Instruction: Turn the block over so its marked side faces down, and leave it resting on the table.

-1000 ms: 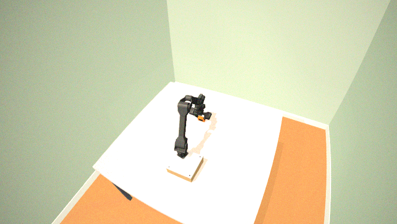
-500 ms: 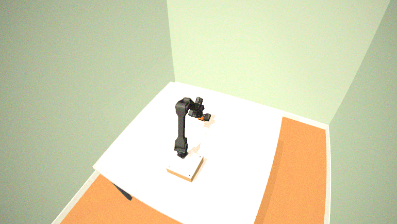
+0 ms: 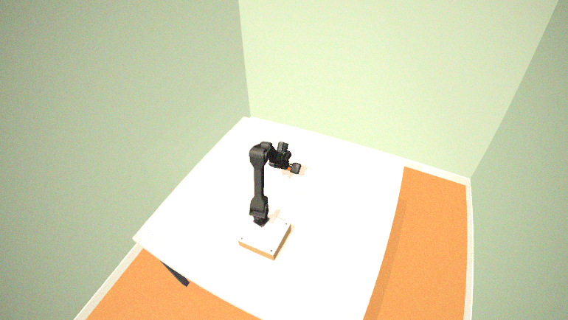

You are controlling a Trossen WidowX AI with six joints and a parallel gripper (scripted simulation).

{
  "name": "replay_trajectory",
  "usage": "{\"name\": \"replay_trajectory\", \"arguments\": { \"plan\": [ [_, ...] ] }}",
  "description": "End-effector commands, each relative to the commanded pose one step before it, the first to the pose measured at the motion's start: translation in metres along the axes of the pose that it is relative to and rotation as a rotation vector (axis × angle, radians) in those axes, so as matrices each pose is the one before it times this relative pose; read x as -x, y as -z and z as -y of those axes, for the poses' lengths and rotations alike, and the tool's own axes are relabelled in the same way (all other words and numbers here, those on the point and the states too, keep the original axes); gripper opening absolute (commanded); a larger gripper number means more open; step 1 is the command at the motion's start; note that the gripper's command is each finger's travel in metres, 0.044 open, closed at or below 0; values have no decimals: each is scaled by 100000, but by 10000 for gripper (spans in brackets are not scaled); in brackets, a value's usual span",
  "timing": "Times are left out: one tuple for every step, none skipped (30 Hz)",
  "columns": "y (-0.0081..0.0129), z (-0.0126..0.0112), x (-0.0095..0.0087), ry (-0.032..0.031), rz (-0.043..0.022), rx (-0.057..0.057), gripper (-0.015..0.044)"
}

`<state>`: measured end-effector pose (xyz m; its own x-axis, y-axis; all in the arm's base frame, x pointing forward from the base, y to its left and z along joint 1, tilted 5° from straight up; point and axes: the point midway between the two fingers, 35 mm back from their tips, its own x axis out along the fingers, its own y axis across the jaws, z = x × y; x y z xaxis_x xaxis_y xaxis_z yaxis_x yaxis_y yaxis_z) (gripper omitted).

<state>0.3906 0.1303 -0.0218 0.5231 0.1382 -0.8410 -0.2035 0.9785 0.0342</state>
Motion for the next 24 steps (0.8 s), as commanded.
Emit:
{"name": "replay_trajectory", "arguments": {
  "plan": [
    [110,16,-863,597,4166,-158,0],
    [31,-21,-261,23,1506,62,0],
    [38,-21,-248,23,1505,56,0],
    [44,-20,-234,22,1504,51,0],
    [50,-19,-221,21,1503,45,0],
    [62,-11,-212,2,1475,54,0],
    [67,-10,-198,2,1475,50,0],
    [72,-9,-184,2,1474,45,0],
    [76,-8,-169,2,1473,40,0],
    [80,-7,-155,3,1472,36,0],
    [83,-6,-141,3,1471,31,0],
    [85,-5,-126,3,1470,26,0],
    [87,-4,-112,3,1469,21,0],
    [89,-3,-98,3,1468,16,0],
    [90,-2,-83,3,1467,12,0],
    [96,8,-69,6,1449,-44,0],
    [94,6,-55,5,1455,-29,0],
    [91,5,-40,4,1458,-21,0],
    [90,6,-26,4,1457,-26,0],
    [89,7,-12,4,1456,-30,0],
    [86,8,2,4,1456,-31,0],
    [83,8,15,4,1458,-29,0],
    [80,9,29,4,1457,-34,0],
    [77,10,42,4,1456,-38,0]
  ]
}}
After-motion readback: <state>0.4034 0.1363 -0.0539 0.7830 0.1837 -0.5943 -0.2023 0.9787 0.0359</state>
